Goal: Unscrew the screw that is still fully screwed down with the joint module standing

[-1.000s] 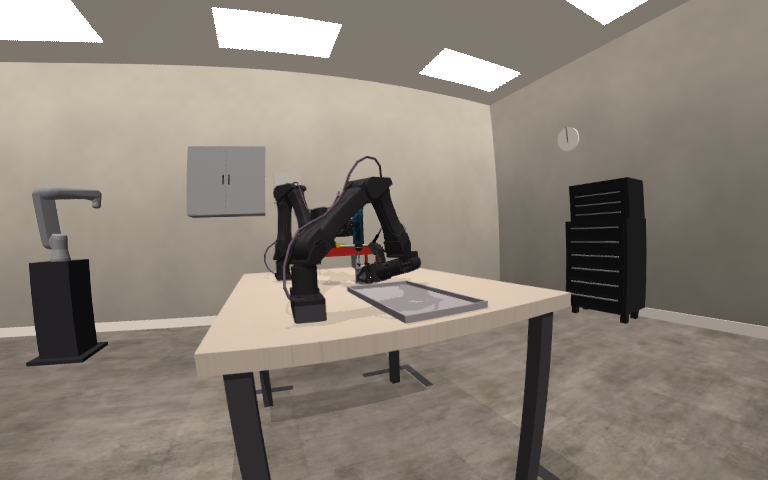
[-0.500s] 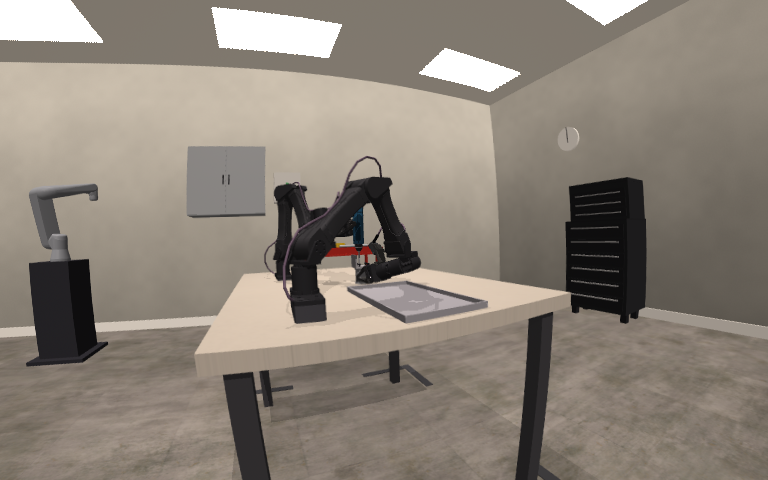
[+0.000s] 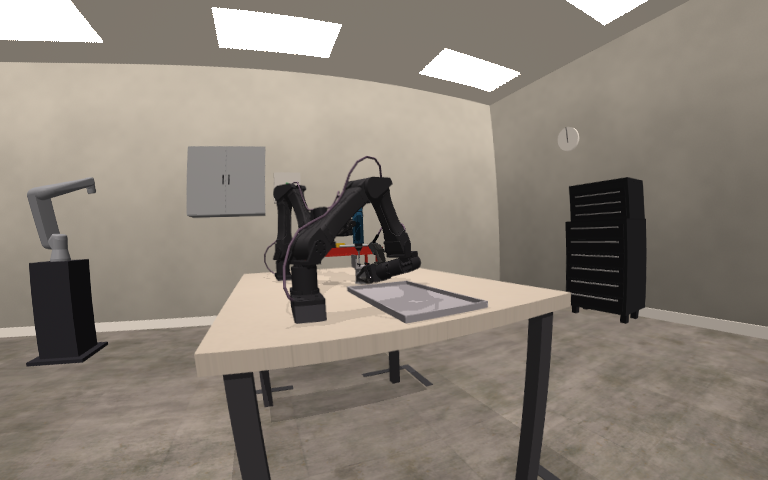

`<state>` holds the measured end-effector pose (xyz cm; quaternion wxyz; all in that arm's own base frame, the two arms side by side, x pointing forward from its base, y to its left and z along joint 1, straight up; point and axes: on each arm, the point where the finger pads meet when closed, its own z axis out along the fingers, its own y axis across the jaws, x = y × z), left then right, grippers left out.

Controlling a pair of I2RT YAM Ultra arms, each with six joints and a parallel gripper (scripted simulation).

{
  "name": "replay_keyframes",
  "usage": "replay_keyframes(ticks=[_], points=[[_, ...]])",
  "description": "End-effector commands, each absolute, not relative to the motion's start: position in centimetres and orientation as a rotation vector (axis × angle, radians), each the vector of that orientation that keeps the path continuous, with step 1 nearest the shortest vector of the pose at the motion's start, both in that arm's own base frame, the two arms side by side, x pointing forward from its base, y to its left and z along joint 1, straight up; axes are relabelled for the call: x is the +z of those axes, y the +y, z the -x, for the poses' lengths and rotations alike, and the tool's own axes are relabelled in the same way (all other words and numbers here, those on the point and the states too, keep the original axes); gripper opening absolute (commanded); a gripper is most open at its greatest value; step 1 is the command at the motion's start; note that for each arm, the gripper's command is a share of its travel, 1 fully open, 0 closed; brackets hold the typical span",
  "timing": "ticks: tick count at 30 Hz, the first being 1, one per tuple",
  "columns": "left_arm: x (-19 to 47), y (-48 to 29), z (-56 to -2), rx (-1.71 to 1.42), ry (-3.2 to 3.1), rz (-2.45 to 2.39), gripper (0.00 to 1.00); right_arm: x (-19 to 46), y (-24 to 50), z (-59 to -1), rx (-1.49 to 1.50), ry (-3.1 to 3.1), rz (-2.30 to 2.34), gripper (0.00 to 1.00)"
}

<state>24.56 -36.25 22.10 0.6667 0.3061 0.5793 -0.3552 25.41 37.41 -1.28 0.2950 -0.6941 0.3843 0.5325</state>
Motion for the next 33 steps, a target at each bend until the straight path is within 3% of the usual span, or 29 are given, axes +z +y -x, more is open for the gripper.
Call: replay_keyframes(ticks=[1,33], points=[[26.0,-36.3,-24.3,-0.837,1.209,-0.635,0.42,-0.2,38.1,-25.6,1.432,0.975,1.833,0.59],[27.0,-36.2,-24.3,-0.840,1.199,-0.628,0.42,-0.2,38.1,-25.6,1.432,0.975,1.833,0.59]])
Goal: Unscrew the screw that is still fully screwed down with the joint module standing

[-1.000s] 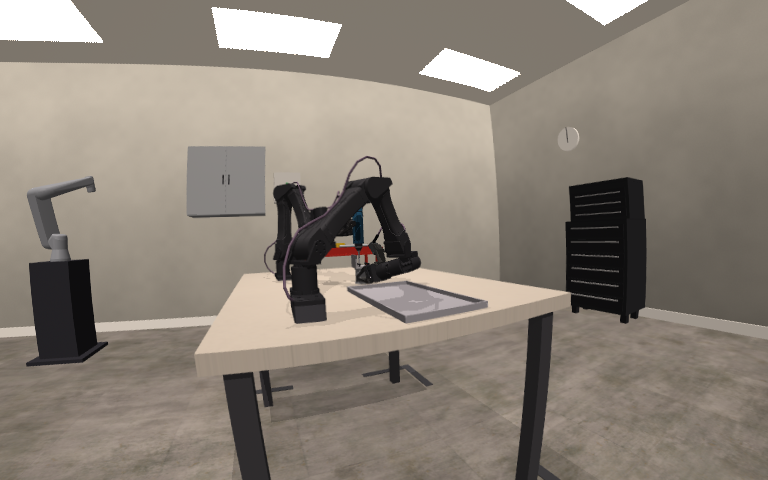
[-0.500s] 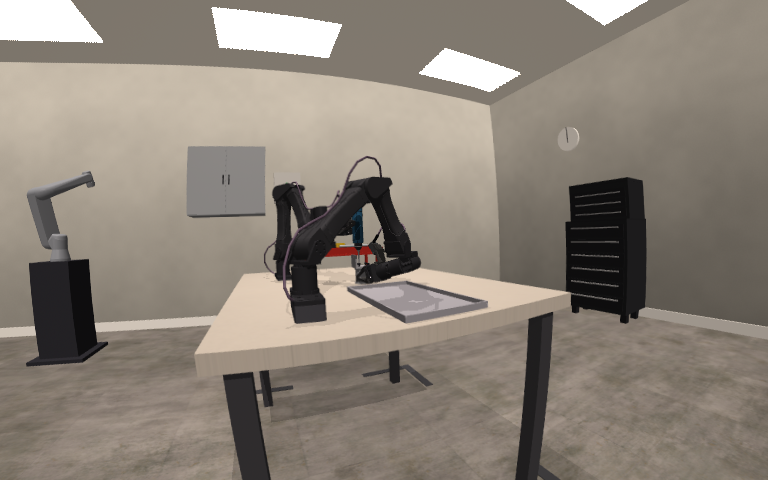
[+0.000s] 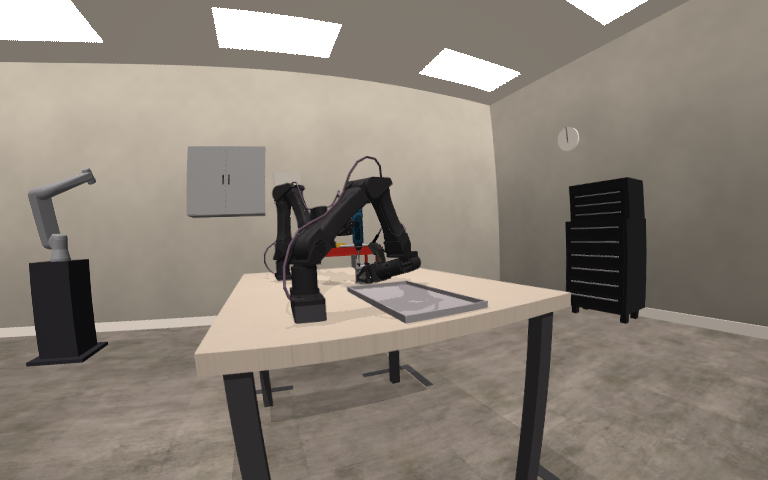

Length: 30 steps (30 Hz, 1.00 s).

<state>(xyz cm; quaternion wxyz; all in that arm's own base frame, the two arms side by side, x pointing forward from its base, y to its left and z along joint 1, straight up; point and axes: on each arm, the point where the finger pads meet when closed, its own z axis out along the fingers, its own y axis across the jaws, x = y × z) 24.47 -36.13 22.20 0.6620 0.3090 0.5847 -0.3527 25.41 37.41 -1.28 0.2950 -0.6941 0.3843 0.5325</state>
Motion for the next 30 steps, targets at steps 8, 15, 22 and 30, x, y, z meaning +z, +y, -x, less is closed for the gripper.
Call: replay_keyframes(ticks=[8,15,22,30], points=[[27.3,-36.2,-24.3,-0.841,1.193,-0.625,0.42,-0.2,38.1,-25.6,1.432,0.975,1.833,0.59],[27.6,-36.3,-24.2,-0.843,1.188,-0.622,0.42,-0.2,38.1,-25.6,1.432,0.975,1.833,0.59],[27.7,-36.3,-24.2,-0.843,1.185,-0.621,0.42,-0.2,38.1,-25.6,1.432,0.975,1.833,0.59],[28.1,-36.3,-24.2,-0.845,1.177,-0.617,0.42,-0.2,38.1,-25.6,1.432,0.975,1.833,0.59]])
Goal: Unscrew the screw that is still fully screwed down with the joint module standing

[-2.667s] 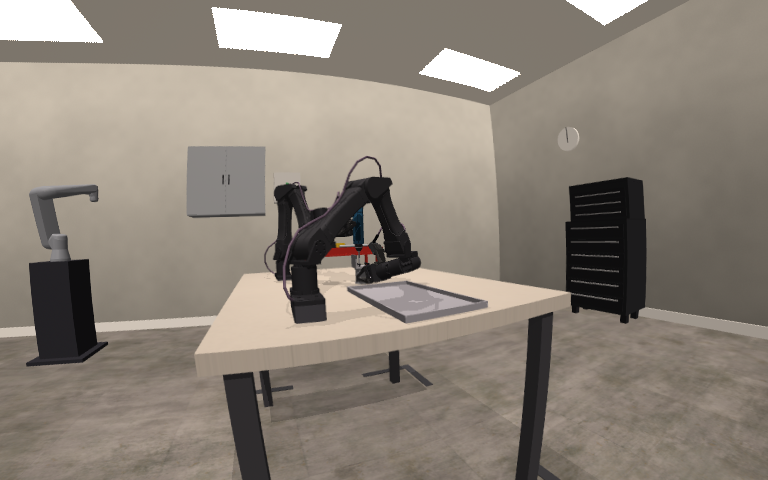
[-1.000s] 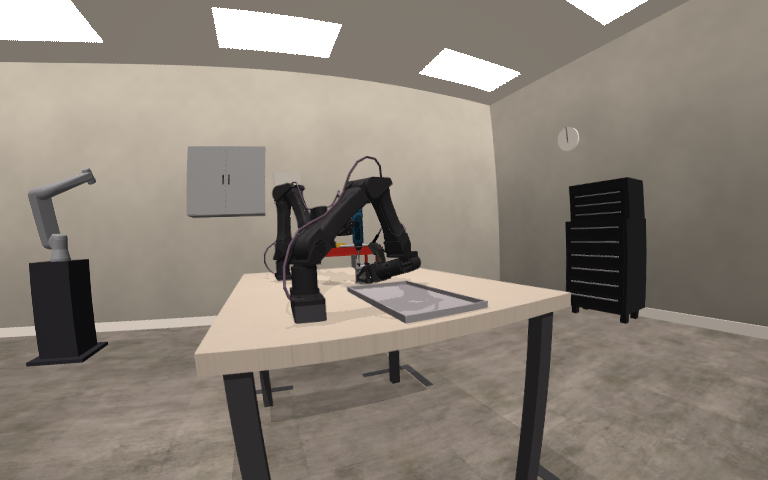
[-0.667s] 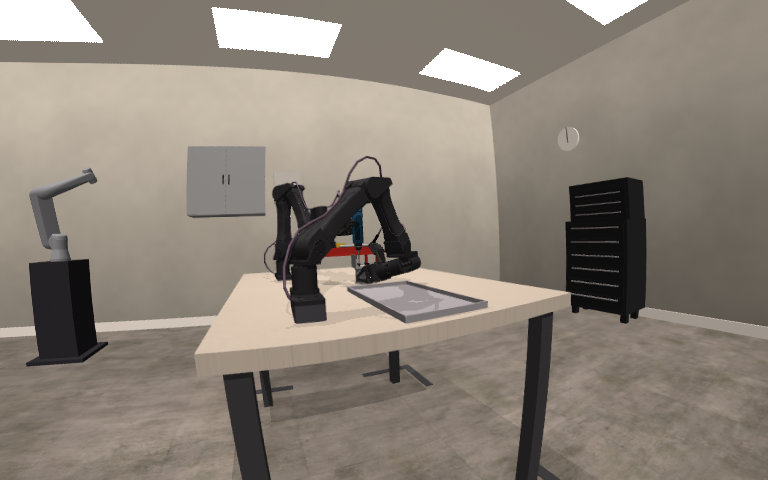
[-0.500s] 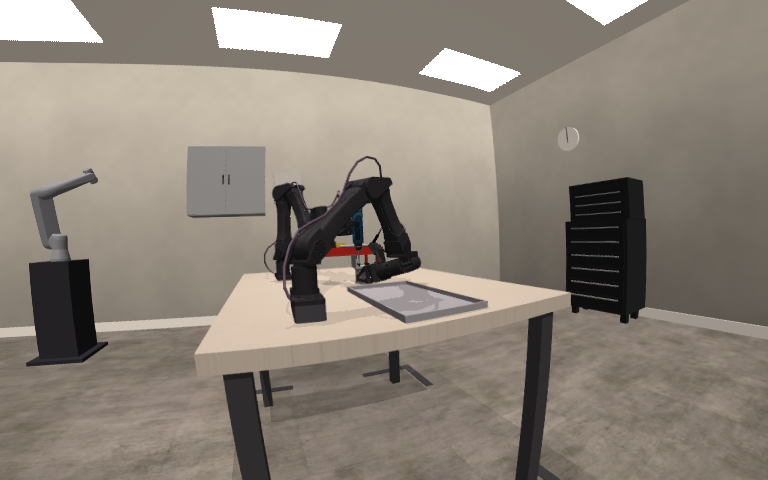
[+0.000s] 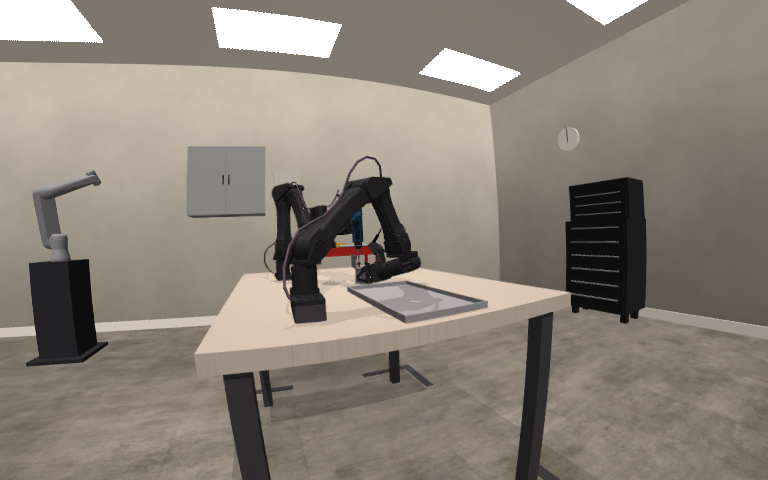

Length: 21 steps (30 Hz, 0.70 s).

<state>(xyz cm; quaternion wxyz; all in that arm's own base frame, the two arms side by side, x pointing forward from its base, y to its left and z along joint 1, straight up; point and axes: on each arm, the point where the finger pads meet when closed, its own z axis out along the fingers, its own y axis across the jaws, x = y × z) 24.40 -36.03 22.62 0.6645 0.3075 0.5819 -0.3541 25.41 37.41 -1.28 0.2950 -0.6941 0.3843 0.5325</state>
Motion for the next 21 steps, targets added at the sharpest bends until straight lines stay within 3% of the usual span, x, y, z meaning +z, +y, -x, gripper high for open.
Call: replay_keyframes(ticks=[1,21], points=[[28.12,-36.32,-24.22,-0.846,1.176,-0.617,0.42,-0.16,38.08,-25.56,1.432,0.975,1.833,0.59],[28.44,-36.44,-24.23,-0.848,1.169,-0.615,0.42,-0.16,38.08,-25.56,1.432,0.975,1.833,0.59]])
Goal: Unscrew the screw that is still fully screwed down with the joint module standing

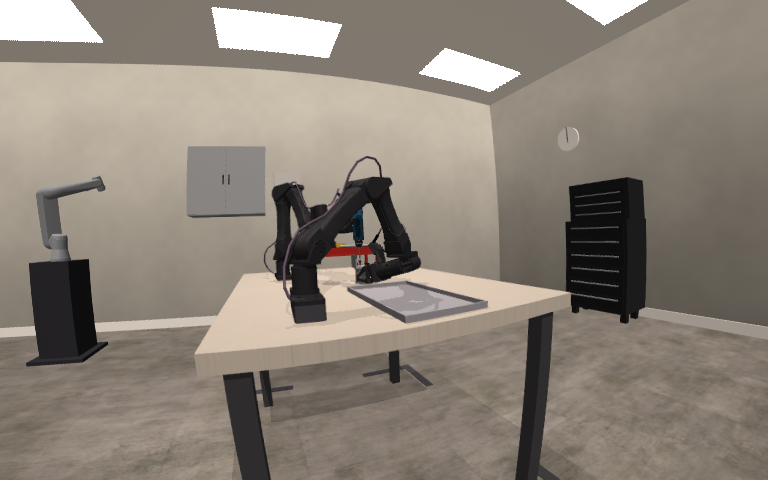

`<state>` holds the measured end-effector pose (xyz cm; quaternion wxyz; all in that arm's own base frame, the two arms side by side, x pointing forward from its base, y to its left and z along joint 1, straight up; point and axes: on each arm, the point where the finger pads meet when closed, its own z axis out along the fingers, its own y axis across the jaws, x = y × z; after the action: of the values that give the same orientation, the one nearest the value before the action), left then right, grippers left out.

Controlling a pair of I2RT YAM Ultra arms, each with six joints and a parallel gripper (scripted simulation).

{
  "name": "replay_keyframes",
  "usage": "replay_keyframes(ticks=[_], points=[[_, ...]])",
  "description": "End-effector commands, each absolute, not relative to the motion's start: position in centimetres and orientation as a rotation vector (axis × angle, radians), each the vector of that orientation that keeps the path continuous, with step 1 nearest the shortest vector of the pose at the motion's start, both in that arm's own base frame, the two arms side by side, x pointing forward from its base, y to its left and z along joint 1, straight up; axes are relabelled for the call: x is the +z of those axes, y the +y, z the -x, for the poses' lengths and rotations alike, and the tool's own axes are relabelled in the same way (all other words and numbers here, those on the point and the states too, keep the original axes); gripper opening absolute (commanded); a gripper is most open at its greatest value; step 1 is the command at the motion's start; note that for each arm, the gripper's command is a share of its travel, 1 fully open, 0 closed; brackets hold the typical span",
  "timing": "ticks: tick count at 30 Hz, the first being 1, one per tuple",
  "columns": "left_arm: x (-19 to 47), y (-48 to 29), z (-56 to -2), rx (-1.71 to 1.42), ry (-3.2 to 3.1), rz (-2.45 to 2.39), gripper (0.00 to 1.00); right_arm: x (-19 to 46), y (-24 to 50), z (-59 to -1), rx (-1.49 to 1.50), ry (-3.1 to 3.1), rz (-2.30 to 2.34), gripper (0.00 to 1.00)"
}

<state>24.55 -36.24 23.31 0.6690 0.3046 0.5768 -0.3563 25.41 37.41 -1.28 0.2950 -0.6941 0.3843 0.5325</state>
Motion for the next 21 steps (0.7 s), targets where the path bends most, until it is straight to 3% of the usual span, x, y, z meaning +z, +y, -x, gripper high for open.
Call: replay_keyframes(ticks=[1,21], points=[[28.4,-36.4,-24.2,-0.848,1.169,-0.615,0.42,-0.2,38.1,-25.6,1.432,0.975,1.833,0.59],[29.6,-36.2,-24.9,-0.840,1.186,-0.620,0.42,-0.2,38.1,-25.6,1.432,0.975,1.833,0.59]])
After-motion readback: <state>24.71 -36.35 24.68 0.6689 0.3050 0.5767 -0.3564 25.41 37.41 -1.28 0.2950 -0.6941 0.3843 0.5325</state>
